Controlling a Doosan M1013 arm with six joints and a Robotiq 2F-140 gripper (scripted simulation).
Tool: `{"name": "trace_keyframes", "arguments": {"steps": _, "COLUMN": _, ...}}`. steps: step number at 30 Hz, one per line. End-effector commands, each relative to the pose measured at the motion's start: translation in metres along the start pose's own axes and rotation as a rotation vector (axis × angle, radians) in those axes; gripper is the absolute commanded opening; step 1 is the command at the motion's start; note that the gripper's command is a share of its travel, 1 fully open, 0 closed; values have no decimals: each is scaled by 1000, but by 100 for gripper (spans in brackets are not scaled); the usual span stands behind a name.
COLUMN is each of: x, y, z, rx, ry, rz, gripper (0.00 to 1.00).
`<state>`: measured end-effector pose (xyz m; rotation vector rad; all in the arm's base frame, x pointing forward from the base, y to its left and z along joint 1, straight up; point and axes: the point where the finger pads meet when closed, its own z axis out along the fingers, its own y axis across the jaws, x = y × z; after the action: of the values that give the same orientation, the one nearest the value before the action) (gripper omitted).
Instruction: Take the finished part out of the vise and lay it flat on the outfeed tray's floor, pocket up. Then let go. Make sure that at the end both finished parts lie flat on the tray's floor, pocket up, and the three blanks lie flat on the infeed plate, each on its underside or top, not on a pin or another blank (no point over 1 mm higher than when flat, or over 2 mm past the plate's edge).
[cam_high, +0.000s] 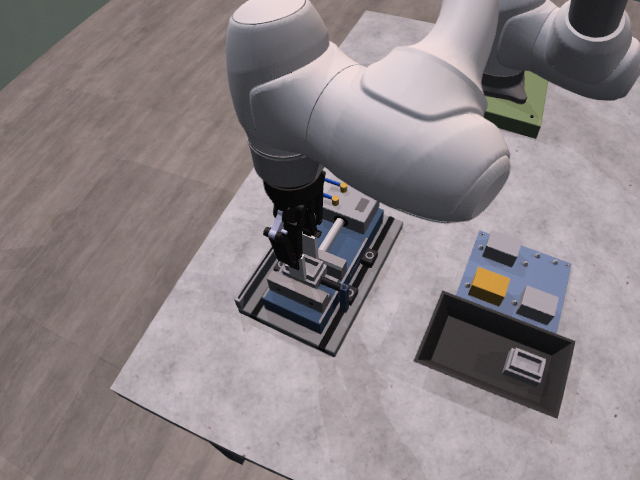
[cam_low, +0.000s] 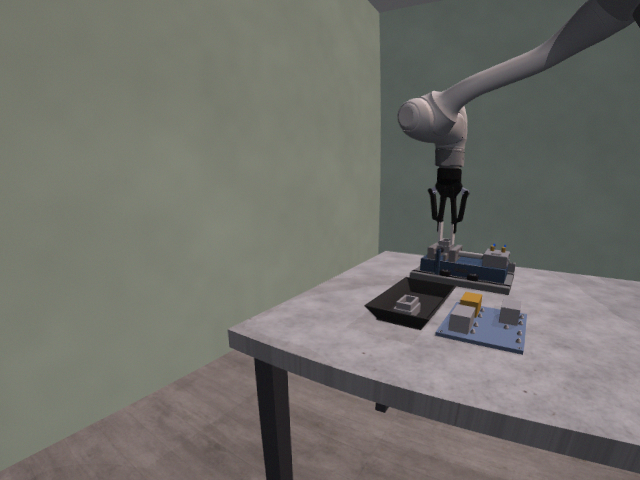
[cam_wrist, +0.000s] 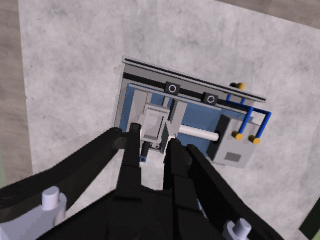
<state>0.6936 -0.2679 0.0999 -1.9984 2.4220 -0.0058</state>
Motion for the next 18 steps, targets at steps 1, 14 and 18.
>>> {"name": "trace_keyframes", "arguments": {"steps": 1, "x": 0, "y": 0, "z": -1, "rx": 0, "ry": 0, "rz": 0, "gripper": 0}}
{"name": "trace_keyframes", "arguments": {"steps": 14, "x": 0, "y": 0, "z": -13, "rx": 0, "ry": 0, "rz": 0, "gripper": 0}}
{"name": "trace_keyframes", "arguments": {"steps": 18, "x": 0, "y": 0, "z": -20, "rx": 0, "ry": 0, "rz": 0, "gripper": 0}}
